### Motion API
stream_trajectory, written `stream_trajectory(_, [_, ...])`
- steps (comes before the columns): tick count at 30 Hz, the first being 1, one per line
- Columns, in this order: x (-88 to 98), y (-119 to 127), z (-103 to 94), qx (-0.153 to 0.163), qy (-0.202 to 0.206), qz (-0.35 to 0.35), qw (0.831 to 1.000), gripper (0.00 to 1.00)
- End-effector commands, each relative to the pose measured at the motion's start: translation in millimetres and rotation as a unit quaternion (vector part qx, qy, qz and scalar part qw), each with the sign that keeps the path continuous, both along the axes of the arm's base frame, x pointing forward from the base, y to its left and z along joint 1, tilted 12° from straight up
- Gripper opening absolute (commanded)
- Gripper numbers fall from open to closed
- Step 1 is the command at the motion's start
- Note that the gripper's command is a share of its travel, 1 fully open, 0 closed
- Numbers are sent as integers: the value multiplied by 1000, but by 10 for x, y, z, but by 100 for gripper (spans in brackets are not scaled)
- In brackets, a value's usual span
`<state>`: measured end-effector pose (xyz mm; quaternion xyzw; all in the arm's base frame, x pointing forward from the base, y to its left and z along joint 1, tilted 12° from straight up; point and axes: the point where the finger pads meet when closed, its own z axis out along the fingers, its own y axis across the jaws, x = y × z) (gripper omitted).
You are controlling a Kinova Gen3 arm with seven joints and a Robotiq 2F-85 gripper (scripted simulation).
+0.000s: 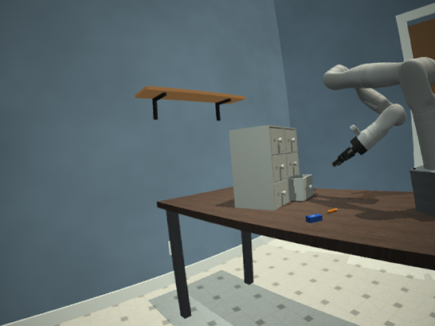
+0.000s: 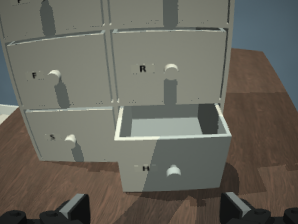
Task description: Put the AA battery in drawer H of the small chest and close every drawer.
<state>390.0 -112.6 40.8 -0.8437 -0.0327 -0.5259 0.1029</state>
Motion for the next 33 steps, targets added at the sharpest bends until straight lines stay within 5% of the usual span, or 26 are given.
stream_trajectory(1, [51, 12, 93, -8, 0, 7, 1000, 100])
stream_trajectory(33, [40, 0, 167, -27, 112, 22, 993, 100])
